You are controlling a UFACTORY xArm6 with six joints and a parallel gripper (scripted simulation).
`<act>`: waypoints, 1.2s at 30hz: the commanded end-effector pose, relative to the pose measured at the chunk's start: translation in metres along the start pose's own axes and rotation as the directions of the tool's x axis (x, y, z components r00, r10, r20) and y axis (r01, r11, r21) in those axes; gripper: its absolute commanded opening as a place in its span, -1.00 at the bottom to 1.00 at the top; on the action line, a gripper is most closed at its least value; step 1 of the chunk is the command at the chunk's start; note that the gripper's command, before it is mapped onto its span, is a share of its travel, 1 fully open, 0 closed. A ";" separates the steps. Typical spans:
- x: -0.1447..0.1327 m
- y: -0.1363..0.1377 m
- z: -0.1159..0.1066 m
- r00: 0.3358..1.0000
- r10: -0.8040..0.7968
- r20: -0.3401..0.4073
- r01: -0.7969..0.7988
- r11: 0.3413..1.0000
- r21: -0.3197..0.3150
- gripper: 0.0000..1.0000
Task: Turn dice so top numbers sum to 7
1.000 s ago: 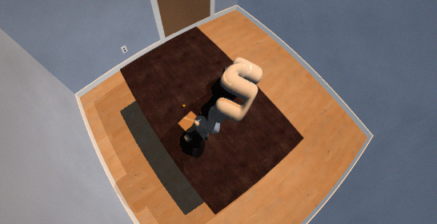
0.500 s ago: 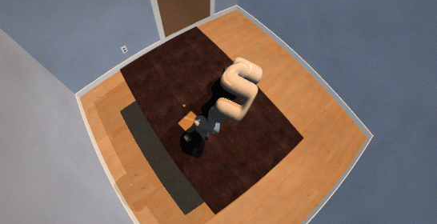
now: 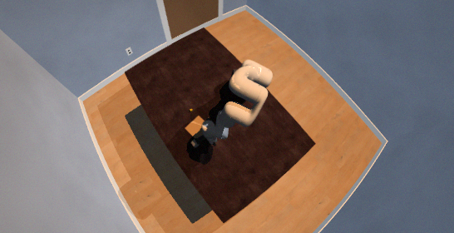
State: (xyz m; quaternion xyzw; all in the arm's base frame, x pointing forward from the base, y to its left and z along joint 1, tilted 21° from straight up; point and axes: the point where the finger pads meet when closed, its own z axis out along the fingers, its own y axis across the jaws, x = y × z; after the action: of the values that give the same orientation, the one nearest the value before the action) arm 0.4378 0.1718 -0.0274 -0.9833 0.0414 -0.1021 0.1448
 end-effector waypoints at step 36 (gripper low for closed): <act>0.001 -0.001 0.019 1.000 0.000 -0.003 0.000 1.000 0.001 -0.38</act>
State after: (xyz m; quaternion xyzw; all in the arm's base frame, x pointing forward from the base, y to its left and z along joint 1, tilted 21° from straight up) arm 0.4421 0.1773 -0.0460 -0.9833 0.0414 -0.1021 0.1448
